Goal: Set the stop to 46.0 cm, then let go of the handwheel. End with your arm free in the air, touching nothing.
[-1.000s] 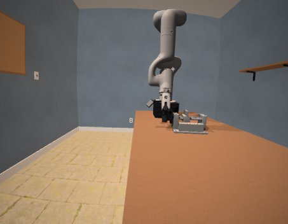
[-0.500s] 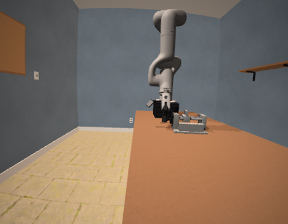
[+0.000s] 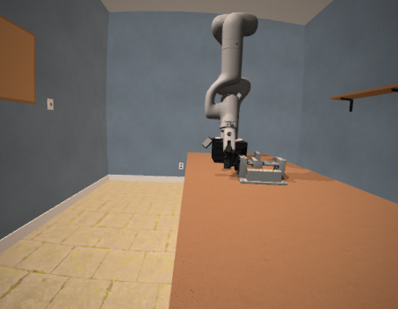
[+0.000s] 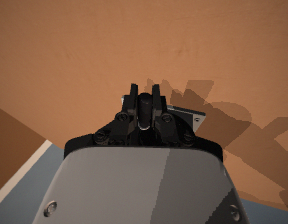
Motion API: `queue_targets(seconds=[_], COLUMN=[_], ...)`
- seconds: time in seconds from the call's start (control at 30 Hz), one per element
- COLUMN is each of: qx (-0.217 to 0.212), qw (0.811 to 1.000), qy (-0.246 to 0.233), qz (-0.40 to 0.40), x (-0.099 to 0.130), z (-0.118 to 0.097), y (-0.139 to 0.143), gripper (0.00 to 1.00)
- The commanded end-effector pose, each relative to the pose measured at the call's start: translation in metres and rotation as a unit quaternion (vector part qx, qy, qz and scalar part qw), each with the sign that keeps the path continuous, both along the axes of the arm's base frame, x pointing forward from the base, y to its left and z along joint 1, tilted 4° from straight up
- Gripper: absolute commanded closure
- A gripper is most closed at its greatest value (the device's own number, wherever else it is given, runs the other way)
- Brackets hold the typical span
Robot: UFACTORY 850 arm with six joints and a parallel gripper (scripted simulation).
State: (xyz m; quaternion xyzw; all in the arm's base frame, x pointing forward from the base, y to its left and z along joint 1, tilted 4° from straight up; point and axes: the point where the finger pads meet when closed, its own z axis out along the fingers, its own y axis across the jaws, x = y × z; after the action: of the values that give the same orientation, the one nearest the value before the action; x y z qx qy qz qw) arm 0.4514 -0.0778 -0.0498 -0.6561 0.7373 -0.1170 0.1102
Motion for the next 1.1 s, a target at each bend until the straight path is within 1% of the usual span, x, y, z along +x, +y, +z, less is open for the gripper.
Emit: queue_targets(seconds=[0.0, 1.07], qx=[0.0, 0.0], qw=[1.0, 1.0], qy=[-0.001, -0.001], qz=[0.0, 0.0], x=[0.0005, -0.0013], z=[0.0003, -0.0042], y=[-0.0001, 0.0001], gripper=[0.94, 0.94])
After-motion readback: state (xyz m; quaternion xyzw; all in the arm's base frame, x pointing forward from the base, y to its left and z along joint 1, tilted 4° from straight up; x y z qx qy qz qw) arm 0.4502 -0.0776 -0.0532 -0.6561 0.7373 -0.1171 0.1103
